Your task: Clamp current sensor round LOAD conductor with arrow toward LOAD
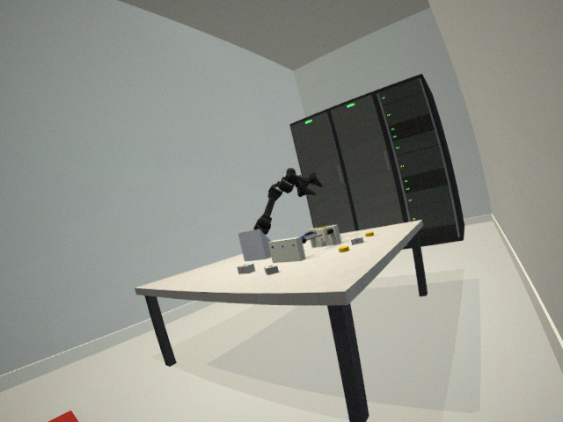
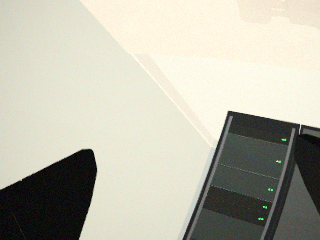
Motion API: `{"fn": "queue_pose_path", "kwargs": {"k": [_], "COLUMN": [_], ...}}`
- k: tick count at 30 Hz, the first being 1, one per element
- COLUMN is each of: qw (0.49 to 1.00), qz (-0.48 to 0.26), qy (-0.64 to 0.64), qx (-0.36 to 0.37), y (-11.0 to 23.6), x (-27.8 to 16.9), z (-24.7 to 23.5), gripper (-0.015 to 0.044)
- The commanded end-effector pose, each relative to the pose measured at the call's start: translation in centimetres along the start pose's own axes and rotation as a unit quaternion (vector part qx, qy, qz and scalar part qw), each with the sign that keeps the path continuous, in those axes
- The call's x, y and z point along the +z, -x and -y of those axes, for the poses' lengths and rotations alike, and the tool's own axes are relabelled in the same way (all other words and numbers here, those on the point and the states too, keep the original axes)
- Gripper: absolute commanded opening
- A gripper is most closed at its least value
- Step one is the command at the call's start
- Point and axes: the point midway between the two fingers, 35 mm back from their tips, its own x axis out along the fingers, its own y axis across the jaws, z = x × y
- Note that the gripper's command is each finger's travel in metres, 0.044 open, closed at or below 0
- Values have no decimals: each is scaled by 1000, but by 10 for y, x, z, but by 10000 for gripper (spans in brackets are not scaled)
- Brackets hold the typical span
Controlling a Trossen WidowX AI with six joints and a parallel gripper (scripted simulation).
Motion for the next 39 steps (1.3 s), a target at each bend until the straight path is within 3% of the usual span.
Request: {"fn": "queue_pose_path", "kwargs": {"k": [1, 4, 8, 12, 16, 27, 39], "qw": [1000, 988, 921, 800, 635, 353, 64], "qz": [-2, -35, -105, -187, -275, -413, -527], "qy": [-9, -142, -364, -558, -711, -833, -847], "qx": [3, 41, 91, 120, 127, 105, 17], "y": [-1, -9, -18, -20, -16, 4, 32], "x": [-1, -16, -37, -50, -56, -51, -36], "z": [0, -1, -3, -4, -2, 6, 20], "gripper": [426, 440, 440, 440, 440, 440, 440]}}
